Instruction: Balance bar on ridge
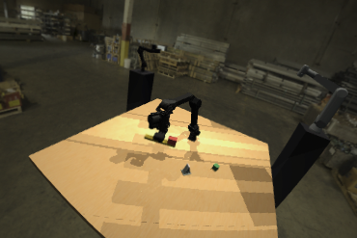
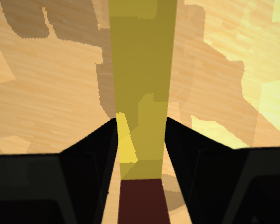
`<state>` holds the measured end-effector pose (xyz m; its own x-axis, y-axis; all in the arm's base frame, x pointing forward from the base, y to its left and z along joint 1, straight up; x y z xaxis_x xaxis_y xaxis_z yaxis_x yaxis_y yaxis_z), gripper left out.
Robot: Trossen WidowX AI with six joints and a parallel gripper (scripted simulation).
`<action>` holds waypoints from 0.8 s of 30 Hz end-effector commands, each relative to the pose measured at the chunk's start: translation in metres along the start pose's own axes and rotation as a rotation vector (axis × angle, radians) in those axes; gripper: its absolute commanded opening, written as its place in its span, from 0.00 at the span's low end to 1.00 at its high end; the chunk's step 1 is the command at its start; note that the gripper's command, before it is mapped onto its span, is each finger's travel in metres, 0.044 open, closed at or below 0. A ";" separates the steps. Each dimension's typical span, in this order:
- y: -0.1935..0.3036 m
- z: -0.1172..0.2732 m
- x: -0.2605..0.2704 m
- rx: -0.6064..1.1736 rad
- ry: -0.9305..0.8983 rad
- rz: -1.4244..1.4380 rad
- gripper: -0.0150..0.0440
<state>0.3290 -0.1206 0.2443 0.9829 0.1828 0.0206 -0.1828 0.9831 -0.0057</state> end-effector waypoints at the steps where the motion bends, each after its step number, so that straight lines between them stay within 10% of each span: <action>1: 0.001 0.009 -0.001 -0.011 -0.007 -0.003 0.25; 24: 0.075 0.009 0.040 -0.005 -0.011 0.221 0.25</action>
<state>0.3508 -0.0512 0.2514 0.9292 0.3689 0.0245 -0.3688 0.9295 -0.0091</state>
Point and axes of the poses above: the point midway between the two fingers, 35 mm back from their tips, its own z axis back along the fingers, its own x axis across the jaws, y = z × x, the point moved 9 cm from there along z, back along the fingers, and after that the axes turned 7 degrees about -z, right-handed, at the moved point
